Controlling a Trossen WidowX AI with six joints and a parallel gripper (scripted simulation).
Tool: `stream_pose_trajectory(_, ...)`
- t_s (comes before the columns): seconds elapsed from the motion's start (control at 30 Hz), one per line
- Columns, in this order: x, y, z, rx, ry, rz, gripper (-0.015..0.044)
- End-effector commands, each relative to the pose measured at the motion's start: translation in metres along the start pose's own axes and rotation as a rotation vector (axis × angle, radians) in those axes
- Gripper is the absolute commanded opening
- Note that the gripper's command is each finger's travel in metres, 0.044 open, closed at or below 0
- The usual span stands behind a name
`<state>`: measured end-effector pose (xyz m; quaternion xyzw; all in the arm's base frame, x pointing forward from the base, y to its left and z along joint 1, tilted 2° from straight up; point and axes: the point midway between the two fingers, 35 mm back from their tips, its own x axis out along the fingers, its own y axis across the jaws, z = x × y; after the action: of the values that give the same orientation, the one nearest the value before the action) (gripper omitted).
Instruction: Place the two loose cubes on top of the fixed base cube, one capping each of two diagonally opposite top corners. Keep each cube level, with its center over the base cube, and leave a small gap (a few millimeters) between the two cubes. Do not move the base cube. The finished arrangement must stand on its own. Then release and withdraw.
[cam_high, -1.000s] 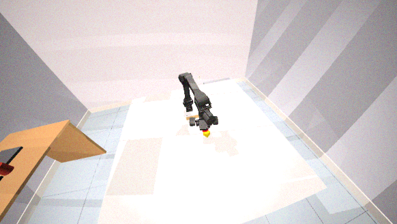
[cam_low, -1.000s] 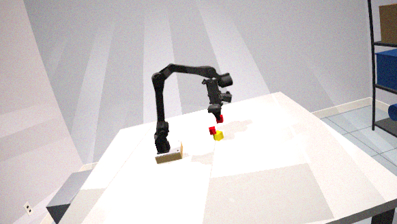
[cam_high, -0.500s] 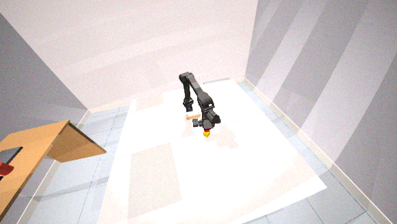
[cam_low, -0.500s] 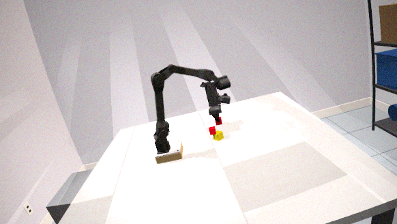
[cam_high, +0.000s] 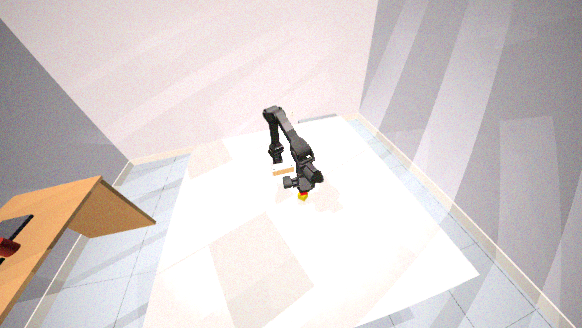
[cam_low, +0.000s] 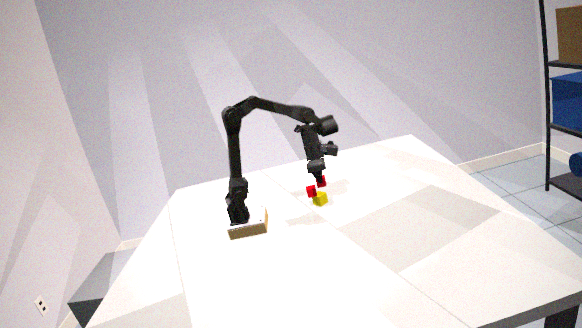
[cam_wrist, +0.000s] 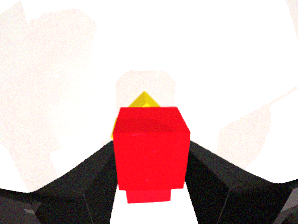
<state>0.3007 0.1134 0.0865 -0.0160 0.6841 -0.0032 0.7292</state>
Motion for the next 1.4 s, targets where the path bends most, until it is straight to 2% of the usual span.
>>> stream_pose_trajectory(0.0,0.008,0.0,0.0,0.01,0.006,0.002,0.0105)
stream_pose_trajectory(0.23,0.026,0.0,0.001,0.041,0.018,0.014,0.0105)
stream_pose_trajectory(1.0,0.028,0.0,0.001,0.044,0.018,0.015,0.0105)
stream_pose_trajectory(1.13,0.028,0.0,0.001,0.044,0.018,0.015,0.0205)
stream_pose_trajectory(1.37,0.022,-0.001,0.001,0.04,0.018,0.011,0.0205)
